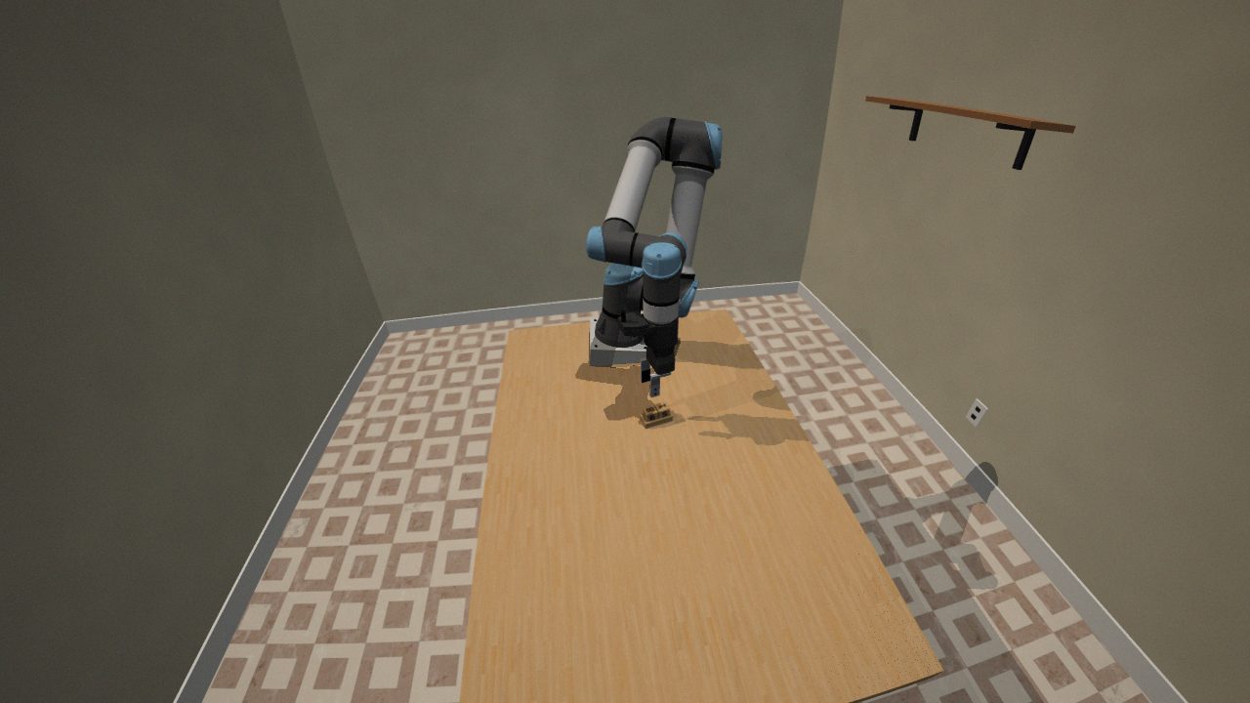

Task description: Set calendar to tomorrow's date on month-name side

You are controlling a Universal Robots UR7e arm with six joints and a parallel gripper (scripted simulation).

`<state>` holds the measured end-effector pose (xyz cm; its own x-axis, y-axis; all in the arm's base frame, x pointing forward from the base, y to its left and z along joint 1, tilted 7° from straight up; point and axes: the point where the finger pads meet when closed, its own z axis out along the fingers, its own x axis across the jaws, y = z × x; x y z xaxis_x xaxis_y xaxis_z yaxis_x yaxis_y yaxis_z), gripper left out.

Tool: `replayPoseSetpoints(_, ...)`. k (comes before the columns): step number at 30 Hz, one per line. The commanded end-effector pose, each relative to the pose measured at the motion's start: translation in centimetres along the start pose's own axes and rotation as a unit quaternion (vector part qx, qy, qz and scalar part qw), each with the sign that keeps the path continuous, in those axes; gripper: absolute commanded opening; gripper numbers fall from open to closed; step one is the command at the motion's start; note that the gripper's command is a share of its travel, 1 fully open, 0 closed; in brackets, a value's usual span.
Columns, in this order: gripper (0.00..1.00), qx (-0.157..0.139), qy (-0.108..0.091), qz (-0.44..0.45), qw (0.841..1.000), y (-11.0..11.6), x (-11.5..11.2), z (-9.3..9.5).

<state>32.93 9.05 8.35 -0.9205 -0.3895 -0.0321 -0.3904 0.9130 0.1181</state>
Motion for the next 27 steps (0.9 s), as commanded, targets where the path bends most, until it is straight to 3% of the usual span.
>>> replayPoseSetpoints(1, 1.0, 0.0, 0.0, 0.0, 1.0, 0.0, 0.0, 0.0)
replayPoseSetpoints(17, 1.0, 0.0, 0.0, 0.0, 1.0, 0.0, 0.0, -0.2)
replayPoseSetpoints(27, 1.0, 0.0, 0.0, 0.0, 1.0, 0.0, 0.0, -2.2)
